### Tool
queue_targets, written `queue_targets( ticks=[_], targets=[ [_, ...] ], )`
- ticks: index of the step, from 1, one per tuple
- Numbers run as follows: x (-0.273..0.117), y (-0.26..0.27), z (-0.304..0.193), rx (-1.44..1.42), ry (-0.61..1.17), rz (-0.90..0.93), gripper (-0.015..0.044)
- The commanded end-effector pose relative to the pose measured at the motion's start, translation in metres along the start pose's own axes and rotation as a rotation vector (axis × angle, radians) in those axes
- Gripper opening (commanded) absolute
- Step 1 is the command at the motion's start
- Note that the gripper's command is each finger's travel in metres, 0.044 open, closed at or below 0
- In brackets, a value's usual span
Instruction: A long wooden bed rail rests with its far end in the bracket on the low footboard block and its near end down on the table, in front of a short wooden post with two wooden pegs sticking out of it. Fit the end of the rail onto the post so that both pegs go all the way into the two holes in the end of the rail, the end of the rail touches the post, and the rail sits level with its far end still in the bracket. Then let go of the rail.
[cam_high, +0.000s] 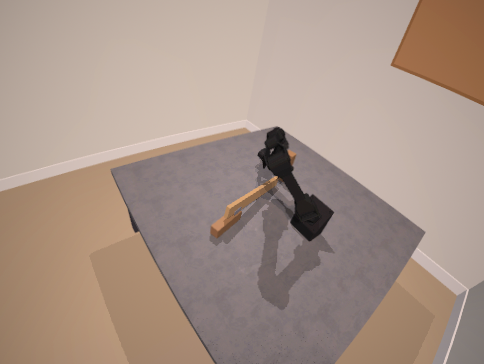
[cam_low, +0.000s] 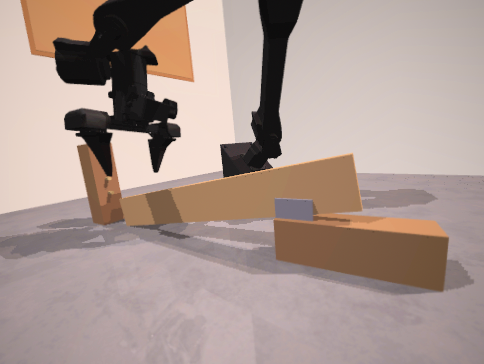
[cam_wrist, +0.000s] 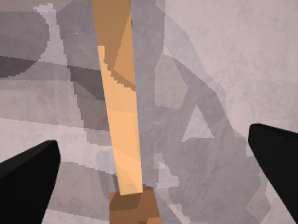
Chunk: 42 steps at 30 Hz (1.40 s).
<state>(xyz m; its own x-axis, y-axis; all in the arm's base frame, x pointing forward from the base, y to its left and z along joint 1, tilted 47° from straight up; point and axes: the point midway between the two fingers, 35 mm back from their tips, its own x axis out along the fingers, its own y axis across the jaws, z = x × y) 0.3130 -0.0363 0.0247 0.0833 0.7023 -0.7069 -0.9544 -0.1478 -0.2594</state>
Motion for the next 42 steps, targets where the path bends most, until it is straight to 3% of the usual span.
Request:
queue_targets(
  ticks=[1, 42],
  targets=[
    [0.014, 0.01, 0.024, -0.001, -0.055, 0.088, 0.044],
    [0.073, 0.016, 0.028, -0.001, -0.055, 0.087, 0.044]
  ],
)
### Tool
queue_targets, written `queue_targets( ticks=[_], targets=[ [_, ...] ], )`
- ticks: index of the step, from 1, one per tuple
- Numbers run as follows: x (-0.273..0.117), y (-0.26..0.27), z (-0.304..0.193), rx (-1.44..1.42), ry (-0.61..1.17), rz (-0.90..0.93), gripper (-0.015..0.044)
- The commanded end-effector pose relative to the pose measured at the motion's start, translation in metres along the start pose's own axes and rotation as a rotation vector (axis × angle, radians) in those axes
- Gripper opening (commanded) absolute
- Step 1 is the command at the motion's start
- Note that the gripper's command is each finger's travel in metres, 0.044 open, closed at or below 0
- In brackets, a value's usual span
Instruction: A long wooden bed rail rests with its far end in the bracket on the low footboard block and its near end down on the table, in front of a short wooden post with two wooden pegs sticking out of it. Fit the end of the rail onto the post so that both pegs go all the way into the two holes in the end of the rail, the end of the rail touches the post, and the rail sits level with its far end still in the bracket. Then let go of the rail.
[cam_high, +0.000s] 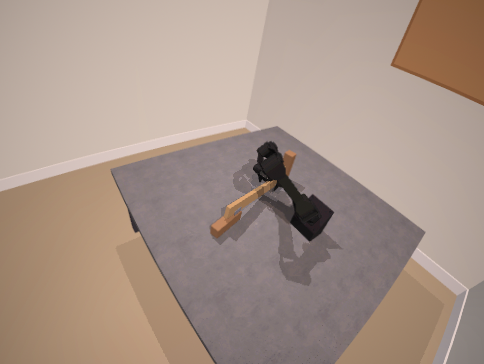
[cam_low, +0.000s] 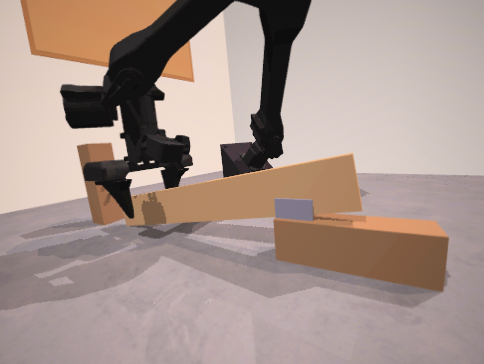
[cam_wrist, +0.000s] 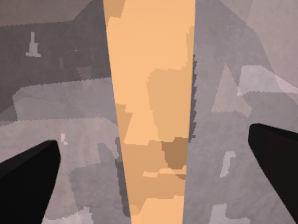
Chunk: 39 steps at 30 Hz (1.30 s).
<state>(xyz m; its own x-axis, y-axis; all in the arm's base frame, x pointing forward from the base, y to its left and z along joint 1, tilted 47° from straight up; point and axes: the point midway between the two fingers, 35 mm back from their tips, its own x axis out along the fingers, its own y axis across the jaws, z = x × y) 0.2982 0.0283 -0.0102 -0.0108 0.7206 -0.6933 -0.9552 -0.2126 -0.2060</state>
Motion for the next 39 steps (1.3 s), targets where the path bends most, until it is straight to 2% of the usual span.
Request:
queue_targets(
  ticks=[1, 8, 22, 28, 30, 39],
  targets=[
    [0.0065, 0.0021, 0.0017, 0.007, -0.007, 0.003, 0.044],
    [0.0148, 0.0031, 0.0028, 0.007, -0.009, 0.003, 0.044],
    [0.0148, 0.0031, 0.0028, 0.007, -0.009, 0.003, 0.0072],
    [0.0148, 0.0031, 0.0028, 0.007, -0.009, 0.003, 0.0032],
    [0.0148, 0.0031, 0.0028, 0.007, -0.009, 0.003, 0.0],
    [0.0148, 0.0031, 0.0028, 0.007, -0.009, 0.003, 0.0]
  ],
)
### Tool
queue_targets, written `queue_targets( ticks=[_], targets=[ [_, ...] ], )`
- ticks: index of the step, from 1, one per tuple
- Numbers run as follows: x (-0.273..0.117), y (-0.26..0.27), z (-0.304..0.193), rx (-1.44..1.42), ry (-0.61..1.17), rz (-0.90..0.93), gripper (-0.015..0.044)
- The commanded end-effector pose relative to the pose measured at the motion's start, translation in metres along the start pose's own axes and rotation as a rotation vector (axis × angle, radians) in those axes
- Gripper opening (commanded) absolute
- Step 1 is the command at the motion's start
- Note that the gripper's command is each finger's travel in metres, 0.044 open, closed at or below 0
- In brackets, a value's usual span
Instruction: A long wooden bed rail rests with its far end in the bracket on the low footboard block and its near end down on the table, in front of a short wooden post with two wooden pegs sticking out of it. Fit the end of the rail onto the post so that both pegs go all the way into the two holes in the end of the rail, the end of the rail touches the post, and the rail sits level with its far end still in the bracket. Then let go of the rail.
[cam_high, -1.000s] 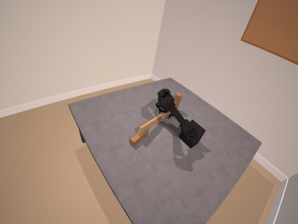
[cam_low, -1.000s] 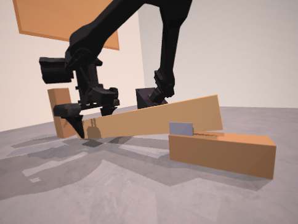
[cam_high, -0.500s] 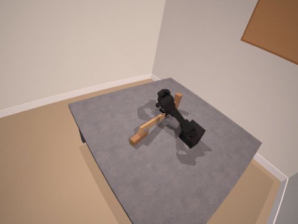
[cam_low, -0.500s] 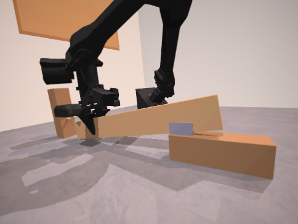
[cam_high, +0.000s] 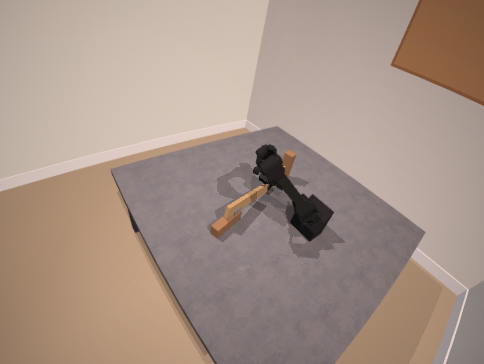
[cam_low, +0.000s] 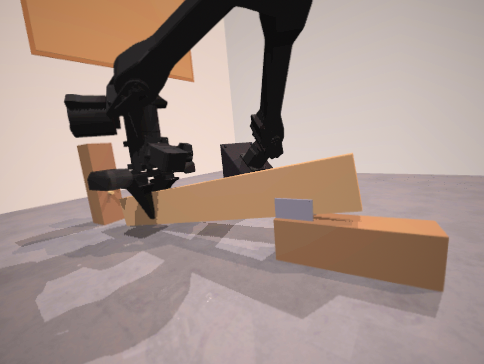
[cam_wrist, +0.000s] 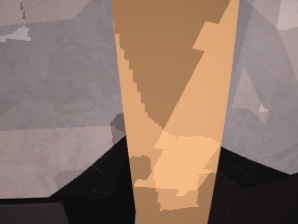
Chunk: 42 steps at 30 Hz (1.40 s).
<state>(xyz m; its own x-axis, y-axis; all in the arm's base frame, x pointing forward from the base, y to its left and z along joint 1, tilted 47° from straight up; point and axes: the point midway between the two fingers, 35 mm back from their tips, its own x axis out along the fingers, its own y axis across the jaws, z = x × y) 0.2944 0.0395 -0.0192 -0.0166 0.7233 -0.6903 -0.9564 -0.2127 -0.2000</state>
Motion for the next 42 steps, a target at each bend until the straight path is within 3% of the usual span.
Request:
queue_targets(
  ticks=[1, 42],
  targets=[
    [0.0, 0.0, 0.0, 0.002, -0.003, -0.001, 0.0],
    [-0.02, -0.003, 0.0, 0.002, -0.002, -0.001, 0.0]
  ],
)
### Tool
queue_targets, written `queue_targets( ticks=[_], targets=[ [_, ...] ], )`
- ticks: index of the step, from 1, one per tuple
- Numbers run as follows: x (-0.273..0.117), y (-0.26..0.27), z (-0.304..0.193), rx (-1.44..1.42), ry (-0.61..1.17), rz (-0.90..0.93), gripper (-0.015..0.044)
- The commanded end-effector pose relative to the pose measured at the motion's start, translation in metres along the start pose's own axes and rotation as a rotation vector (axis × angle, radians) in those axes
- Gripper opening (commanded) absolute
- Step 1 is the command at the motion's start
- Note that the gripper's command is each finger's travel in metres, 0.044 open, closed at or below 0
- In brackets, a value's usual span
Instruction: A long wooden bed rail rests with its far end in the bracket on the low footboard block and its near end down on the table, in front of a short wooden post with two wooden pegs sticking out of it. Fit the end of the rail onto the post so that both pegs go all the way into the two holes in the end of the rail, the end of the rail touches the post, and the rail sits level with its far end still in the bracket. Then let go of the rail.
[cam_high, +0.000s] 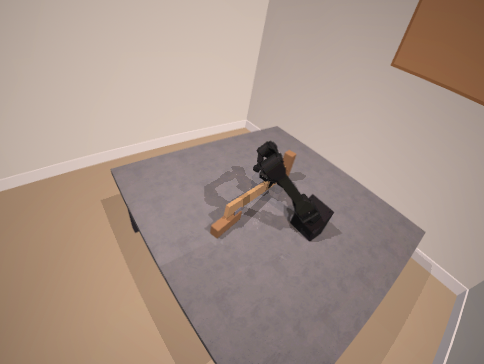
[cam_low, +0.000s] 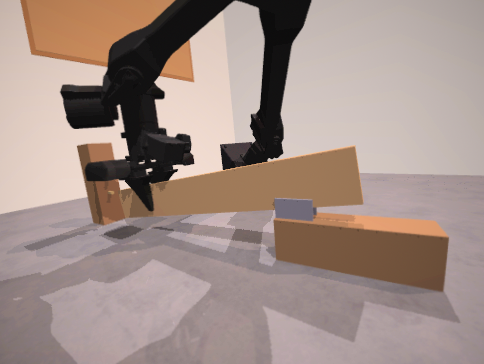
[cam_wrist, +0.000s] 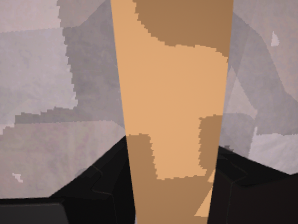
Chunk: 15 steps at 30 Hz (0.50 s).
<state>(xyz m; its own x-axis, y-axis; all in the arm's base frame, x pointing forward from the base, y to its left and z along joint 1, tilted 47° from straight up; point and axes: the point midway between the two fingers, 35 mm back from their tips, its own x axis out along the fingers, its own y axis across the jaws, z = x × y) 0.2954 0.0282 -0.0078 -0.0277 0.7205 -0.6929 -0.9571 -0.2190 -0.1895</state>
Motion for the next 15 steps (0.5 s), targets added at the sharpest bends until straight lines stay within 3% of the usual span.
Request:
queue_targets(
  ticks=[1, 15],
  targets=[
    [-0.0047, -0.0023, -0.0005, -0.001, -0.003, -0.013, 0.0],
    [-0.0118, -0.0022, -0.0006, -0.001, -0.002, -0.013, 0.0]
  ],
)
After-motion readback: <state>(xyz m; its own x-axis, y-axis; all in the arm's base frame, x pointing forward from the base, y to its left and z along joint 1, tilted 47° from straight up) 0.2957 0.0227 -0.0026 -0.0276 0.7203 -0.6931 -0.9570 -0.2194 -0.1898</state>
